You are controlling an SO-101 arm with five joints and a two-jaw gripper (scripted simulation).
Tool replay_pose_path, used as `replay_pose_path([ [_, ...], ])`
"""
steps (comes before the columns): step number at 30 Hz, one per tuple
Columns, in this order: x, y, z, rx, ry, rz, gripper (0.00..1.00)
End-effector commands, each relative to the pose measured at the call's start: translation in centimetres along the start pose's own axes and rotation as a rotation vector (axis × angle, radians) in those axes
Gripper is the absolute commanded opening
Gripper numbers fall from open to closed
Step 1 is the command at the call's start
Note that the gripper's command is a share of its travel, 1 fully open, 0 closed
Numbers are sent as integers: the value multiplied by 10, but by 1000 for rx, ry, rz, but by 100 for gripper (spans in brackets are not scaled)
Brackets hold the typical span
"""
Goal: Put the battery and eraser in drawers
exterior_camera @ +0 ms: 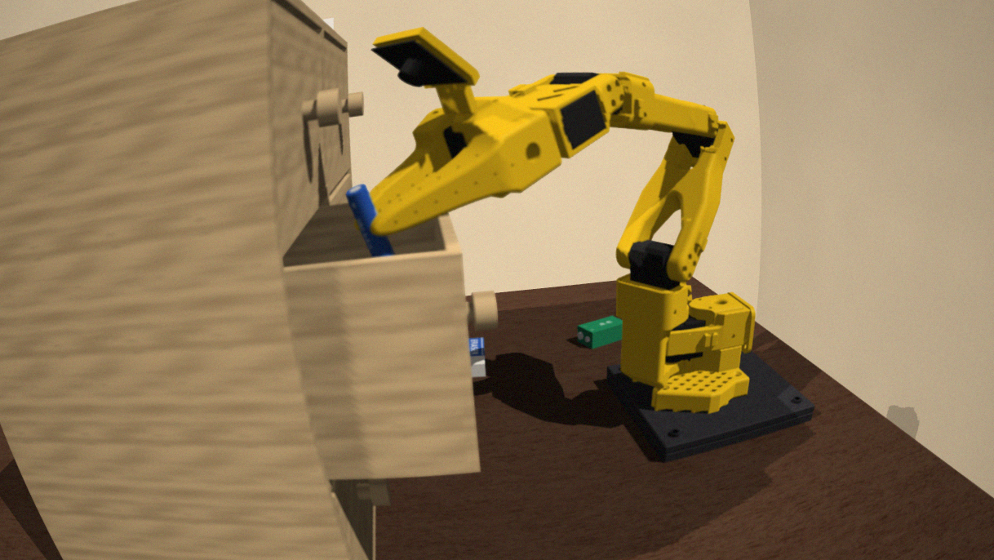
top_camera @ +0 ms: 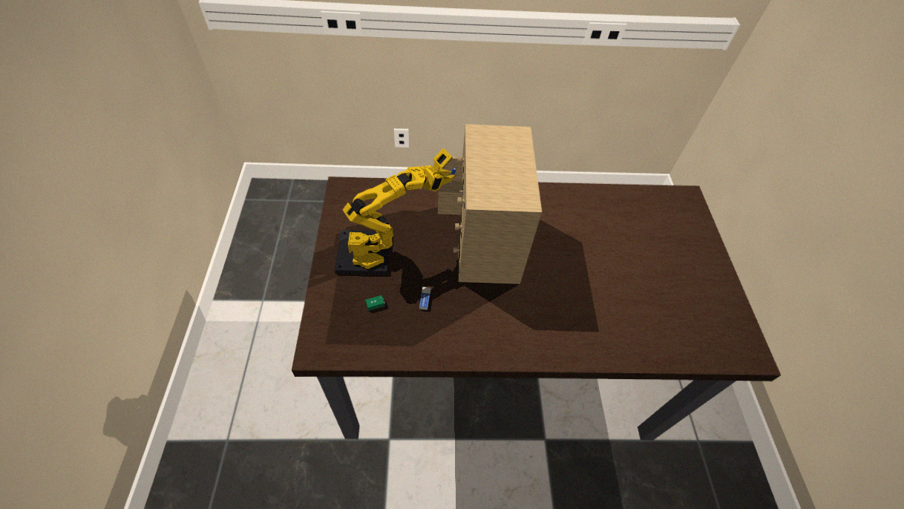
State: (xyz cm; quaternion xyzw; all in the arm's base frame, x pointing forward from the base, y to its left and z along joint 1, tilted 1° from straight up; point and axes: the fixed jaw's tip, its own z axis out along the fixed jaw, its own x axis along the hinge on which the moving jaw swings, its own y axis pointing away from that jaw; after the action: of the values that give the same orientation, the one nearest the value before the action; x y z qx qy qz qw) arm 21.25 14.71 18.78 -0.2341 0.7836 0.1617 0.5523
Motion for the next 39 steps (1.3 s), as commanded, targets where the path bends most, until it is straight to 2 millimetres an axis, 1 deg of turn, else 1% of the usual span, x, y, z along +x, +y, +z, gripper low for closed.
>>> replay_pose_path([
  [1, 1, 1, -1, -5, -5, 9, 6],
  [35, 1, 1, -1, -5, -5, 9, 23],
  [39, -9, 1, -4, -4, -5, 7, 23],
])
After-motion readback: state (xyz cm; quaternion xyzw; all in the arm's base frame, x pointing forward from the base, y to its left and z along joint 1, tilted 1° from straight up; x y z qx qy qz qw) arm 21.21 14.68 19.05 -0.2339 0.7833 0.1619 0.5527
